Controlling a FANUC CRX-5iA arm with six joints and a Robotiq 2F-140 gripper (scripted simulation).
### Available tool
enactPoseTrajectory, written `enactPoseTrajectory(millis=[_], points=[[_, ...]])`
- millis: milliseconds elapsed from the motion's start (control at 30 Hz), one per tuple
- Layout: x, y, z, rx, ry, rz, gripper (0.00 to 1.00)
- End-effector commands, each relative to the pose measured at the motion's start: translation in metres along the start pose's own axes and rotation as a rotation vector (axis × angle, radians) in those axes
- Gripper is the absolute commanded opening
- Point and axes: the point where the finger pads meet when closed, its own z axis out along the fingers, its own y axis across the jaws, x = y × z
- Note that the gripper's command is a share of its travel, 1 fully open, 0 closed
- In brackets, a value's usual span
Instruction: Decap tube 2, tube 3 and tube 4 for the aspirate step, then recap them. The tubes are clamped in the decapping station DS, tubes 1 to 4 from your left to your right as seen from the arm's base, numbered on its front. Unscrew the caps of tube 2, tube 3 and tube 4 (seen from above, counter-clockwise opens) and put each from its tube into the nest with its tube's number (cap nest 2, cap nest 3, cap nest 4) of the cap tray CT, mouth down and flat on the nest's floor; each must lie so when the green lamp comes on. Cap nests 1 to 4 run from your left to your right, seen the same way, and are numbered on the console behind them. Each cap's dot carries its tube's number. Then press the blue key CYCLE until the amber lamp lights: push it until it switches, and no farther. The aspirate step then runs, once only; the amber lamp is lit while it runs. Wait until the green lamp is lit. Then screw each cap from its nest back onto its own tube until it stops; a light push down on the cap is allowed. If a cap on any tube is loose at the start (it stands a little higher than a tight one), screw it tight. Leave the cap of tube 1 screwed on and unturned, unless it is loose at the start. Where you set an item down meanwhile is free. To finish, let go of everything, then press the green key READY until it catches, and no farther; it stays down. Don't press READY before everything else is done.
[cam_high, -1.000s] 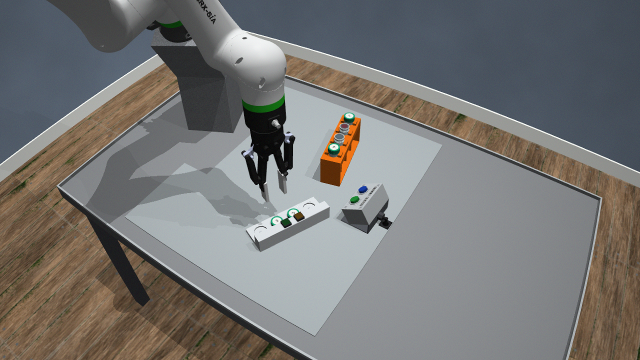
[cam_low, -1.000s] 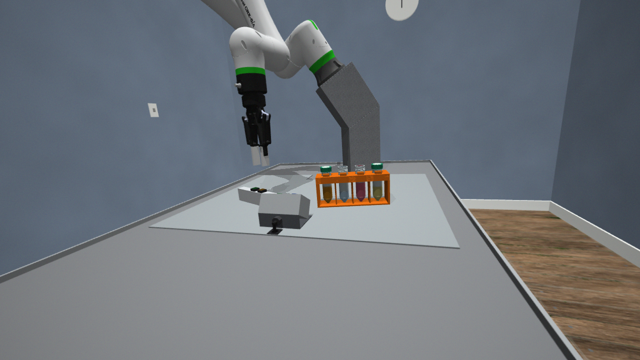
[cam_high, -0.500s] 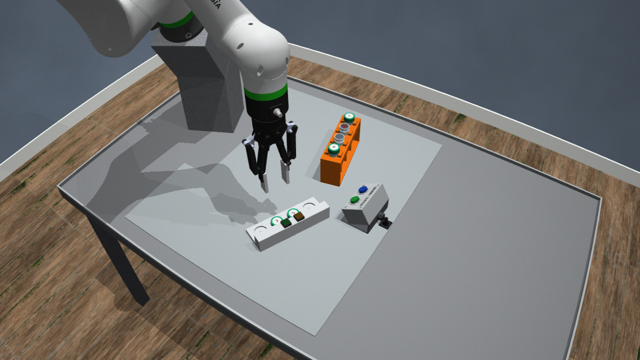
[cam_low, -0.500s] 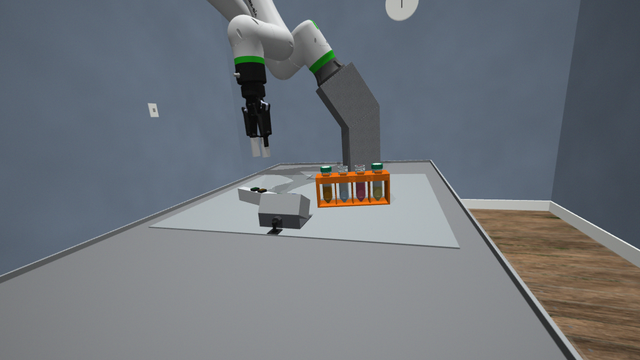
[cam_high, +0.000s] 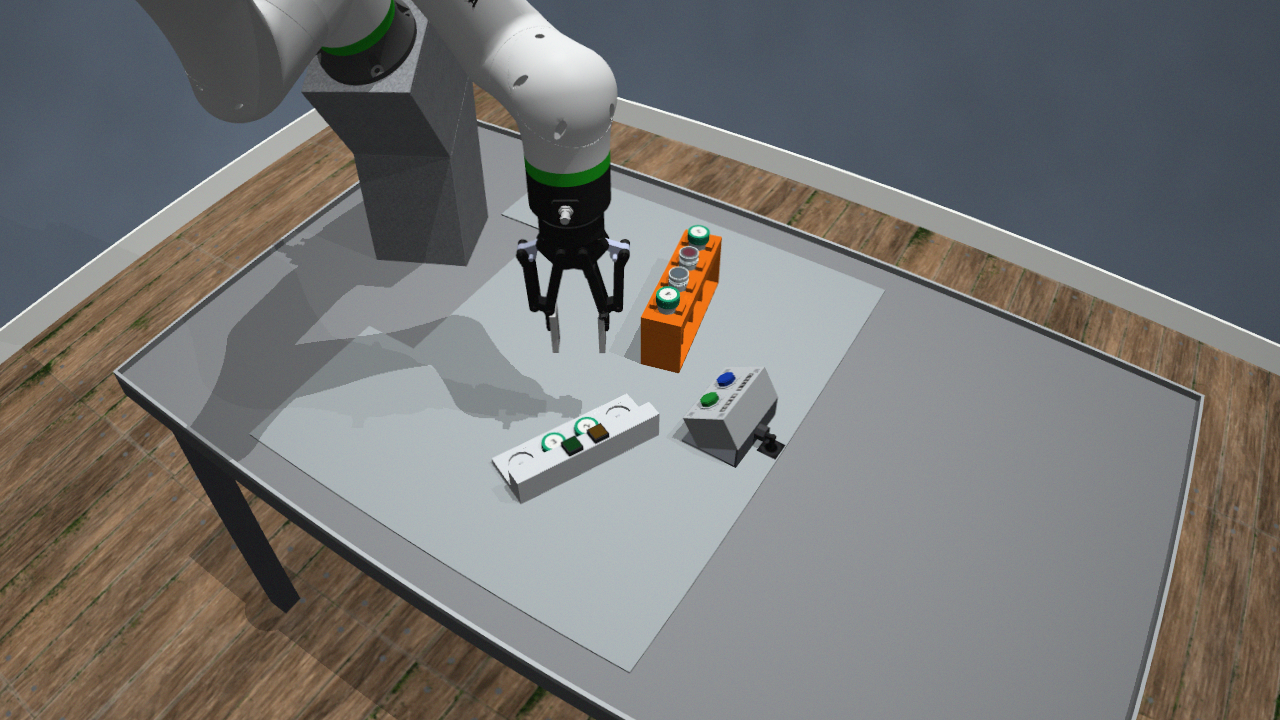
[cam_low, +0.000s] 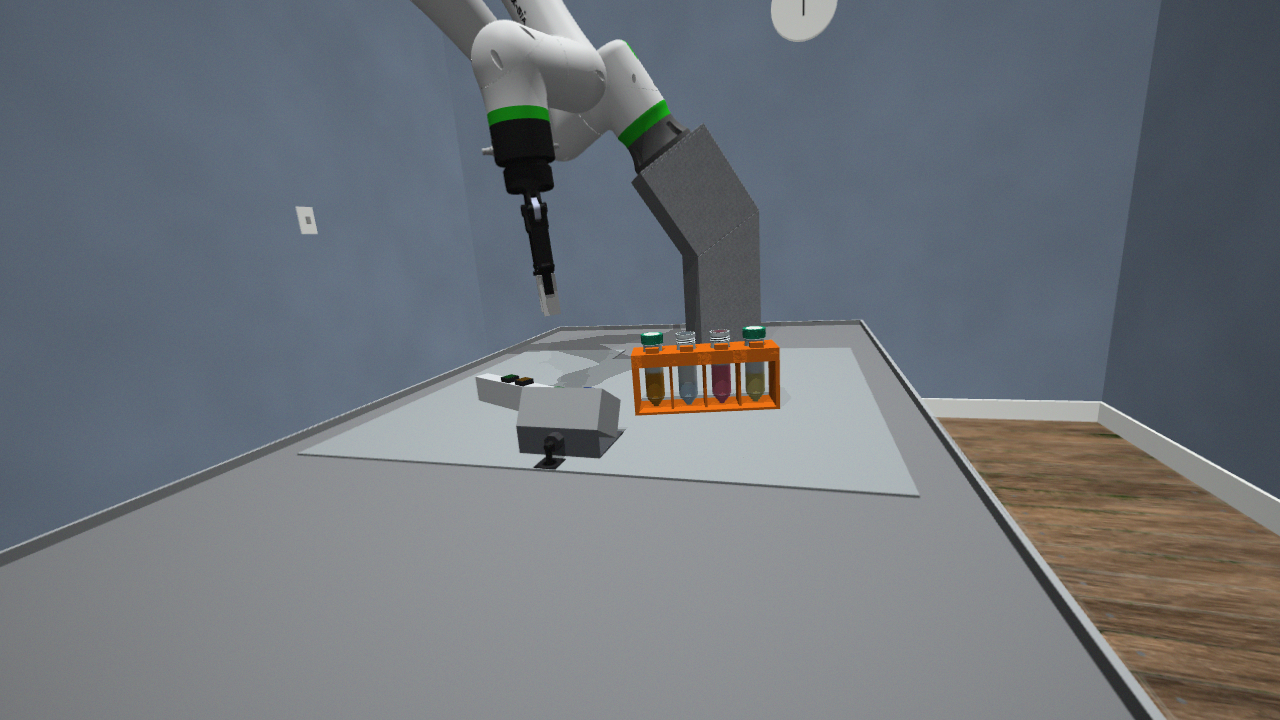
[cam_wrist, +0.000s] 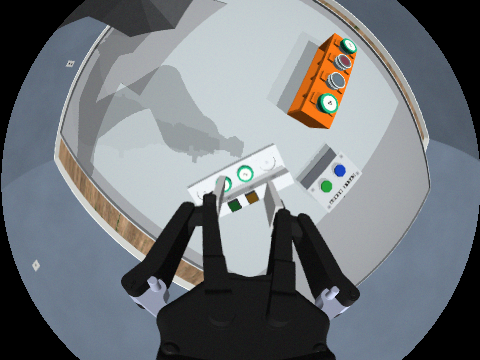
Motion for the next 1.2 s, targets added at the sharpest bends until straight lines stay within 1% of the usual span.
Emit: enactPoseTrajectory(millis=[0, 33, 100, 133, 167, 200, 233, 267, 300, 333, 467, 533, 567, 667, 700, 767, 867, 967, 1033, 1133, 1167], points=[[0.016, 0.014, 0.001, -0.006, -0.051, 0.238, 0.35], [0.023, 0.019, 0.001, -0.008, -0.049, 0.309, 0.35], [0.023, 0.019, 0.001, -0.008, -0.051, 0.321, 0.35], [0.029, 0.025, 0.002, -0.011, -0.051, 0.405, 0.35], [0.029, 0.025, 0.002, -0.011, -0.051, 0.405, 0.35], [0.036, 0.03, 0.002, -0.013, -0.05, 0.488, 0.35], [0.036, 0.03, 0.002, -0.013, -0.05, 0.488, 0.35], [0.042, 0.035, 0.002, -0.014, -0.048, 0.563, 0.35], [0.042, 0.035, 0.002, -0.015, -0.05, 0.571, 0.35], [0.049, 0.04, 0.003, -0.015, -0.046, 0.637, 0.35], [0.049, 0.04, 0.003, -0.017, -0.049, 0.655, 0.35], [0.062, 0.051, 0.003, -0.021, -0.048, 0.821, 0.35], [0.068, 0.056, 0.004, -0.022, -0.048, 0.845, 0.35], [0.081, 0.067, 0.004, -0.022, -0.048, 0.845, 0.35], [0.081, 0.067, 0.004, -0.022, -0.048, 0.845, 0.35], [0.094, 0.077, 0.005, -0.022, -0.048, 0.845, 0.35], [0.1, 0.082, 0.005, -0.022, -0.048, 0.845, 0.35], [0.12, 0.098, 0.006, -0.022, -0.048, 0.845, 0.35], [0.12, 0.098, 0.006, -0.022, -0.048, 0.845, 0.35], [0.139, 0.114, 0.007, -0.022, -0.048, 0.845, 0.35], [0.142, 0.116, 0.008, -0.022, -0.048, 0.845, 0.35]])
